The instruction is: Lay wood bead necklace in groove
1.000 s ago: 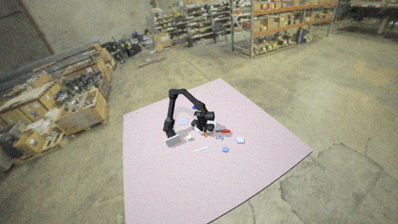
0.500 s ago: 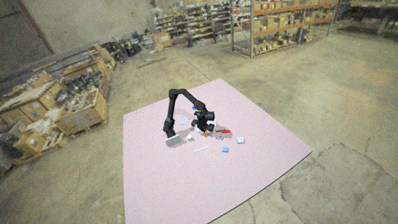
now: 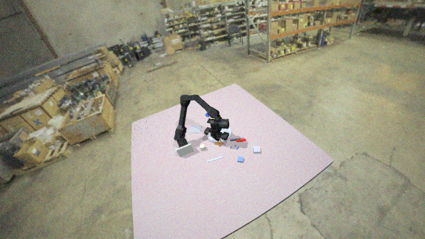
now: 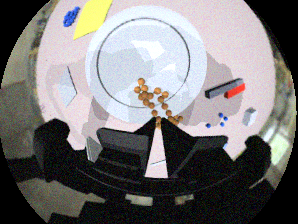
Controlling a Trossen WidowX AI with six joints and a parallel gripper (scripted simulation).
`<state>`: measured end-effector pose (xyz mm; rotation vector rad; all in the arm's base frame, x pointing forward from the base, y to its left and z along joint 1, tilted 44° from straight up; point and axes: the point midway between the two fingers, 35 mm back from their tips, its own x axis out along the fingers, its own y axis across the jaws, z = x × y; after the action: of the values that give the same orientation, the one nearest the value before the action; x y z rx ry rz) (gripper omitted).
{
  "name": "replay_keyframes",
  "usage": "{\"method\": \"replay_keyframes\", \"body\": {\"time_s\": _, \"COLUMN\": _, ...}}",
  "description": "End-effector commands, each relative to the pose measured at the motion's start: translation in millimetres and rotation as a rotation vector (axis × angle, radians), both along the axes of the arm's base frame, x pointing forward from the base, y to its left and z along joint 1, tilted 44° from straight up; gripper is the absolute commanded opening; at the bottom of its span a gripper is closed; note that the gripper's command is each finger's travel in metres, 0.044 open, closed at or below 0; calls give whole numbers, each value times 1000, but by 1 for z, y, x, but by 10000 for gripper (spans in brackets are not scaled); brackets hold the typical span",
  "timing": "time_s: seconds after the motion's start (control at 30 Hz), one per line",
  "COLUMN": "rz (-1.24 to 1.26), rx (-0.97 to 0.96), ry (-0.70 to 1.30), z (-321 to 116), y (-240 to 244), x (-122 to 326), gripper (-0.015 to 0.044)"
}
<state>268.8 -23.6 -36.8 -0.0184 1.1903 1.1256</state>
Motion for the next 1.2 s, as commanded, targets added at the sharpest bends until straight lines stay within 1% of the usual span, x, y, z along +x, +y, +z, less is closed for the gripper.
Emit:
{"method": "replay_keyframes", "body": {"time_s": 0.0, "rz": 2, "rx": -1, "ry": -2, "z": 0, "y": 0, "x": 0, "gripper": 0}}
{"method": "replay_keyframes", "body": {"time_s": 0.43, "rz": 2, "rx": -1, "ry": -2, "z": 0, "y": -1, "x": 0, "gripper": 0}}
{"method": "replay_keyframes", "body": {"time_s": 0.8, "rz": -2, "rx": 4, "ry": 5, "z": 19, "y": -17, "x": 1, "gripper": 0}}
{"method": "replay_keyframes", "body": {"time_s": 1.17, "rz": -2, "rx": 3, "ry": 4, "z": 33, "y": 0, "x": 25, "gripper": 0}}
